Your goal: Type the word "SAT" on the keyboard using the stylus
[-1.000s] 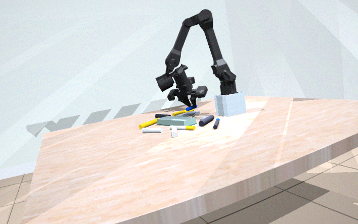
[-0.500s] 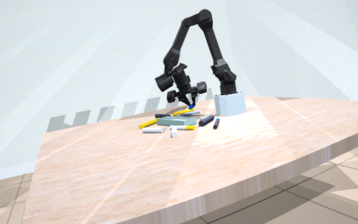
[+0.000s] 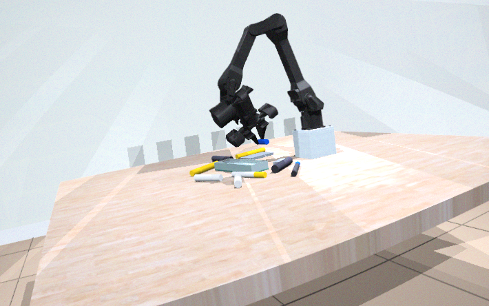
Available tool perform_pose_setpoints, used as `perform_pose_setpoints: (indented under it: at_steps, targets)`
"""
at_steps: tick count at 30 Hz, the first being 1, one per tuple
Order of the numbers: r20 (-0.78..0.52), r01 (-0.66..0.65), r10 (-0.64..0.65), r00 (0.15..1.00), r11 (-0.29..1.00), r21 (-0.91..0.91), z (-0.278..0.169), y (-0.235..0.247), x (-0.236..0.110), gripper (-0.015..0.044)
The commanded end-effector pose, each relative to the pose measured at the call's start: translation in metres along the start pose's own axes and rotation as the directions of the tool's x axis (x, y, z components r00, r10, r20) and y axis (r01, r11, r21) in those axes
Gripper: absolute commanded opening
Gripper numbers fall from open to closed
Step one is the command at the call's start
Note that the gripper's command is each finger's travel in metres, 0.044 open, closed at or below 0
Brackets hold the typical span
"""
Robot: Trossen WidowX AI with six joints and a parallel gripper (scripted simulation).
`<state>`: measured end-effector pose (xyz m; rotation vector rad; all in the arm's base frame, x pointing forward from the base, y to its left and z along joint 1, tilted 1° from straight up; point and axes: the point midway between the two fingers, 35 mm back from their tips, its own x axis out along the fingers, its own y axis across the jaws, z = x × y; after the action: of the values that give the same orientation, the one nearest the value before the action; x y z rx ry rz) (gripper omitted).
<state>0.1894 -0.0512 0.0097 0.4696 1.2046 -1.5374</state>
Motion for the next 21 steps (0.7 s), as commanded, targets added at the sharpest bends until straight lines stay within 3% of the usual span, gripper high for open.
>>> perform_pose_setpoints:
  at_steps: [1, 10, 21]
  targets:
    - [0.037, 0.011, -0.004, 0.999, 0.982, -0.187, -0.001, 0.005, -0.008, 0.0000]
    - [0.110, 0.075, -0.018, 0.994, 0.833, -0.548, -0.005, 0.011, -0.022, 0.0000]
    - [0.205, 0.189, -0.019, 0.979, 0.479, -0.857, -0.013, 0.018, -0.041, 0.0000]
